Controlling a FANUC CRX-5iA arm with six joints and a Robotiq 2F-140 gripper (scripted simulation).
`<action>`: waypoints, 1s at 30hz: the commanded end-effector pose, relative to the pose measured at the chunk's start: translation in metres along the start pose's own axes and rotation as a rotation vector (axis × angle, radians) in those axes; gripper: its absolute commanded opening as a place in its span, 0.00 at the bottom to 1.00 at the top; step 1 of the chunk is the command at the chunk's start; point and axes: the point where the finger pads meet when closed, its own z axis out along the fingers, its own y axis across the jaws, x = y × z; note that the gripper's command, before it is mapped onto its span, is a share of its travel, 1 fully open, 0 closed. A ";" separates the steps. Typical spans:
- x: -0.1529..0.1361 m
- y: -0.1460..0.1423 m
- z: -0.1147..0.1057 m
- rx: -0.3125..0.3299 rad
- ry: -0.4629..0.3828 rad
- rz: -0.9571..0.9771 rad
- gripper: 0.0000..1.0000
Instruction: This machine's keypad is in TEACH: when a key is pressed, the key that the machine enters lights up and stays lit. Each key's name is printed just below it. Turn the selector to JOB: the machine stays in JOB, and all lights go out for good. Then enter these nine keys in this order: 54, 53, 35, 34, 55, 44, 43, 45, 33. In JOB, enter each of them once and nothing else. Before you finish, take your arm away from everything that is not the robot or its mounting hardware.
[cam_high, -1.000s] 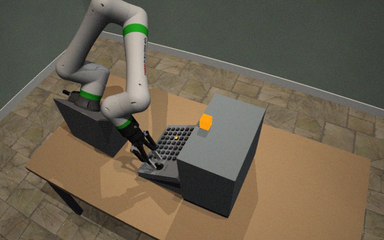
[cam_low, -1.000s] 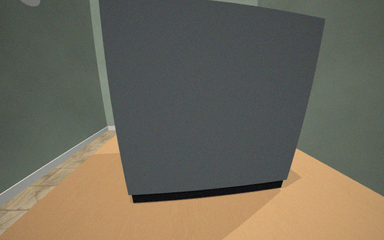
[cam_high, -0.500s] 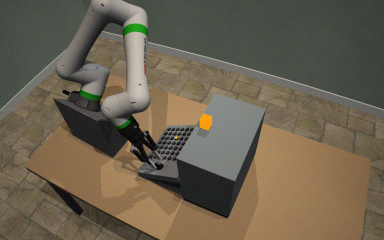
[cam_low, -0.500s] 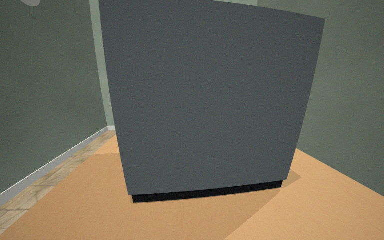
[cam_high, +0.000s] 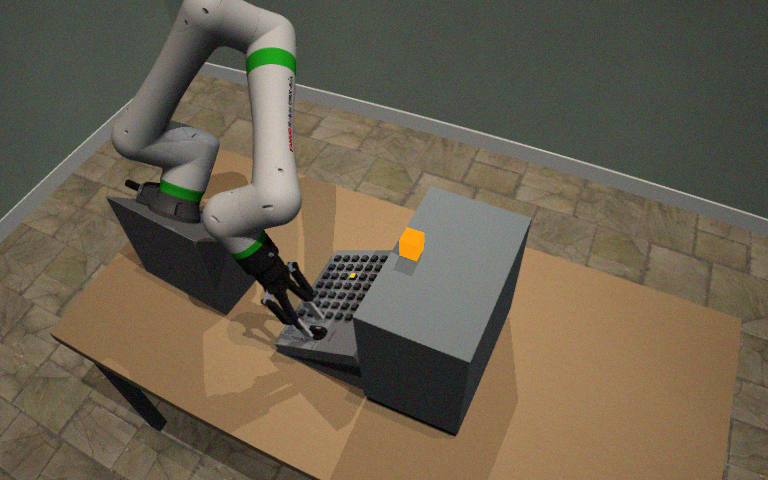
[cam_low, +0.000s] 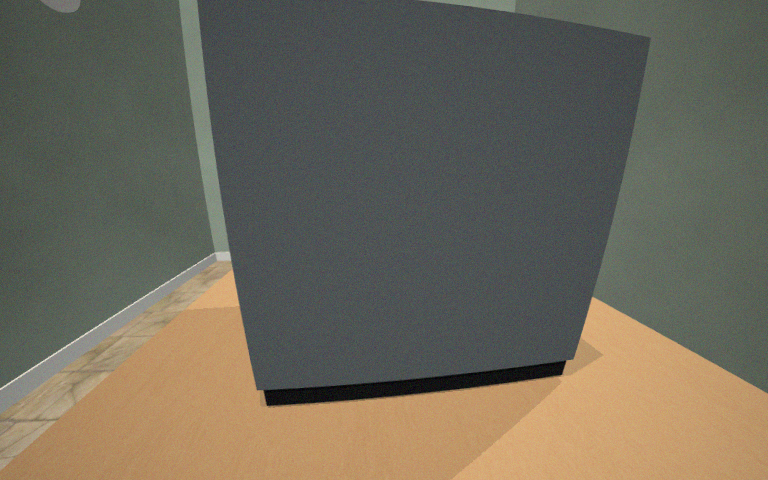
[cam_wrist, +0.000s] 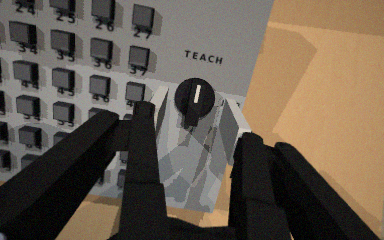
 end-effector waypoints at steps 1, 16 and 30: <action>0.000 0.000 0.001 0.000 0.000 0.000 0.33; 0.000 0.000 0.013 0.000 0.000 0.000 0.33; 0.000 0.000 0.020 0.000 0.000 0.000 0.33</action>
